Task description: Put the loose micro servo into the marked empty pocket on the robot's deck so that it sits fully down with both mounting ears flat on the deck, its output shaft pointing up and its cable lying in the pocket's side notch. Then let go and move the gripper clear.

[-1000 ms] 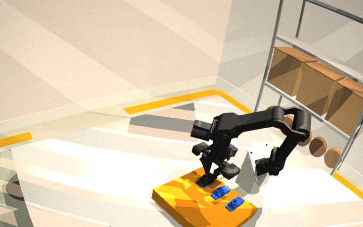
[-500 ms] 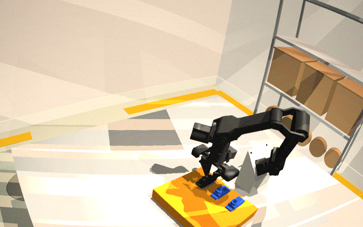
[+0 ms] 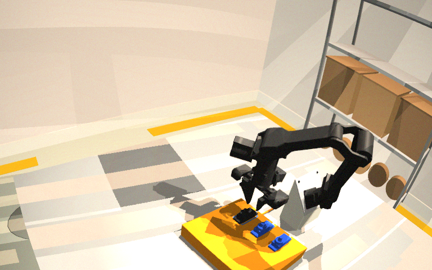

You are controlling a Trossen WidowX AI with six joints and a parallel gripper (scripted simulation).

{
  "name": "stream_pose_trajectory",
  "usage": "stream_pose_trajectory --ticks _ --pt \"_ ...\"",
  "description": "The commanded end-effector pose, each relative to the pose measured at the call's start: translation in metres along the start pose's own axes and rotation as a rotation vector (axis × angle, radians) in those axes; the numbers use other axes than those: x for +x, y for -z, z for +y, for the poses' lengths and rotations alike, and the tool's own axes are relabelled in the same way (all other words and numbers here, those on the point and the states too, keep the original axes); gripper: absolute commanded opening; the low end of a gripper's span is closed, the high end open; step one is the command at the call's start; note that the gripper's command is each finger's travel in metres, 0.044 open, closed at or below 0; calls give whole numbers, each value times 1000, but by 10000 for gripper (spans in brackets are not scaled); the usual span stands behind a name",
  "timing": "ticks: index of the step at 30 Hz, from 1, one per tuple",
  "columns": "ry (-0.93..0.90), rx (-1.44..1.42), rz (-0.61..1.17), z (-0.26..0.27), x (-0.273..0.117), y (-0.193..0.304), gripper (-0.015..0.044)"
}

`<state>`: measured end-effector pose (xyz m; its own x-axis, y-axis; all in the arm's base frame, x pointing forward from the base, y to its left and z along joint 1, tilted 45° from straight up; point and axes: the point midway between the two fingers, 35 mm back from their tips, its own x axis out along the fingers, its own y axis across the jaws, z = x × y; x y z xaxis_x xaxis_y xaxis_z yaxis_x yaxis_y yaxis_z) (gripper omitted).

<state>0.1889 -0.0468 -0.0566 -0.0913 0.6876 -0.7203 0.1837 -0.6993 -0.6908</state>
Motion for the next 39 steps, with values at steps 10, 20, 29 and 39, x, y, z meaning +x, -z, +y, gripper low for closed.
stream_pose_trajectory --ticks 10,20,29,39 --pt "-6 -8 2 7 -30 41 371" --pt "-6 -14 2 0 -73 113 440" --pt "-13 -26 2 -2 -117 105 440" --pt "-13 -27 2 -3 -120 104 440"
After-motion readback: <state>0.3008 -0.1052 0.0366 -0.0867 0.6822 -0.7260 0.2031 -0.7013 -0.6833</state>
